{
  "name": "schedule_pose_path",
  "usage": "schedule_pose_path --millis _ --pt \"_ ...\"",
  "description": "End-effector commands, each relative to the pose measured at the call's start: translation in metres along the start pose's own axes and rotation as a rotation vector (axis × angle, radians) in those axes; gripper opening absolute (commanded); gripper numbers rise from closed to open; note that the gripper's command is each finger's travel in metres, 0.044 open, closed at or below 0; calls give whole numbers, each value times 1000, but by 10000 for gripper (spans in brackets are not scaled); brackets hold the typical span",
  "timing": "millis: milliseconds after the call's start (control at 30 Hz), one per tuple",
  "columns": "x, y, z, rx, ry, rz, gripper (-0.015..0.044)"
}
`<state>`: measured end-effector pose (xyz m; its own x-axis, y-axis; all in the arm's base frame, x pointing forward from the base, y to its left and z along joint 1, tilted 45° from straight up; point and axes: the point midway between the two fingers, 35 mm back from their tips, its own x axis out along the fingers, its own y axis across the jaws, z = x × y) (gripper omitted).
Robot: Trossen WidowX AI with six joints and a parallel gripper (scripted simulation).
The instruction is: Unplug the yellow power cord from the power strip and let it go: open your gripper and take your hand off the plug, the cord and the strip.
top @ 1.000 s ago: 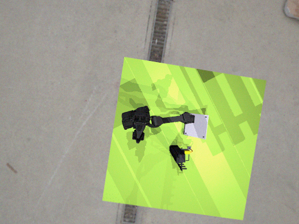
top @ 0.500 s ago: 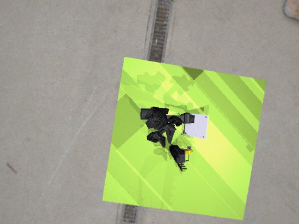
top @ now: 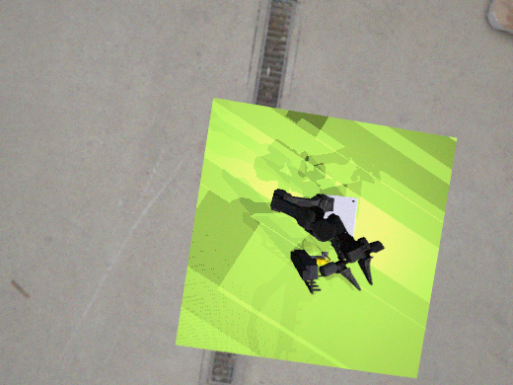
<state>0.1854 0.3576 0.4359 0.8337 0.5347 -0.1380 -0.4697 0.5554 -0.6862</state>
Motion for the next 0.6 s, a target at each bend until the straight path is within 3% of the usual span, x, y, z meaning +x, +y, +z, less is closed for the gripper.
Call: schedule_pose_path --millis 0,300,567 --pt "40 29 -57 -174 189 64 160" --pt "84 57 -179 -421 557 188 160" --pt "82 73 -307 -615 941 449 160"
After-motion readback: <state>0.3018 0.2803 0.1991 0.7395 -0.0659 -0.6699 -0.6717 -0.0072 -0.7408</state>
